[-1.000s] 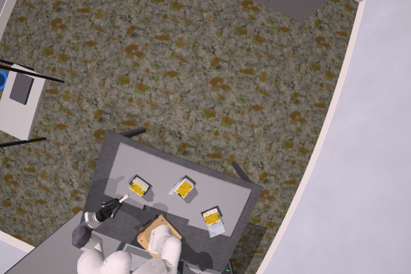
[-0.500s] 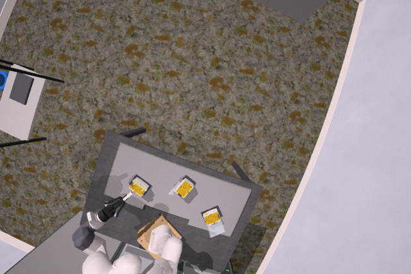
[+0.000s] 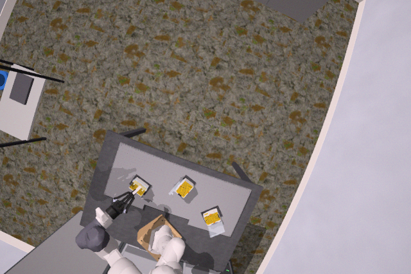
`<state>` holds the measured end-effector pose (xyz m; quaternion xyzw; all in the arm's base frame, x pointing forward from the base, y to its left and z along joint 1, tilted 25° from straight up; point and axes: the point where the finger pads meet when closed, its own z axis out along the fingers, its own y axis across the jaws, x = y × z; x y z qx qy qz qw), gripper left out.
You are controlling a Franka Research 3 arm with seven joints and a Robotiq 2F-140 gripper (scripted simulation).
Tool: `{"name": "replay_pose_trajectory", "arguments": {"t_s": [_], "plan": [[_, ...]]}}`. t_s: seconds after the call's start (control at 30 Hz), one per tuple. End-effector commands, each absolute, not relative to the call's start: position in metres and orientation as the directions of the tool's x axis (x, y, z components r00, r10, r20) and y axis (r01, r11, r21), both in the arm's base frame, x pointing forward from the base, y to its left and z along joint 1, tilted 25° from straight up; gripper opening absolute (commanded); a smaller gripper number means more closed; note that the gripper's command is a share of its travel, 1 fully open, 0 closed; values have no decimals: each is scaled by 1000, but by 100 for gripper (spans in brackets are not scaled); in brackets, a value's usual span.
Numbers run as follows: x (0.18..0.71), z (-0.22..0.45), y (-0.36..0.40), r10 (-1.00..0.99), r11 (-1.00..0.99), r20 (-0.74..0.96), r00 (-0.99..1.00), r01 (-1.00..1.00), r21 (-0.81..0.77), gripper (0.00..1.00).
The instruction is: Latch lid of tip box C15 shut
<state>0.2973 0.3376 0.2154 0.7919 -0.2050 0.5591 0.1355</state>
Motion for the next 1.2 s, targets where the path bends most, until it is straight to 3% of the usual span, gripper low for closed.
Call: {"name": "replay_pose_trajectory", "arguments": {"t_s": [0.0, 0.27, 0.67, 1.17], "plan": [[304, 206, 346, -108, -921, 866, 488, -378, 98, 0], [326, 218, 334, -145, -934, 751, 644, -339, 111, 0], [326, 218, 334, -186, -960, 438, 880, -258, 111, 0], [326, 218, 334, -187, -962, 409, 893, -252, 110, 0]]}}
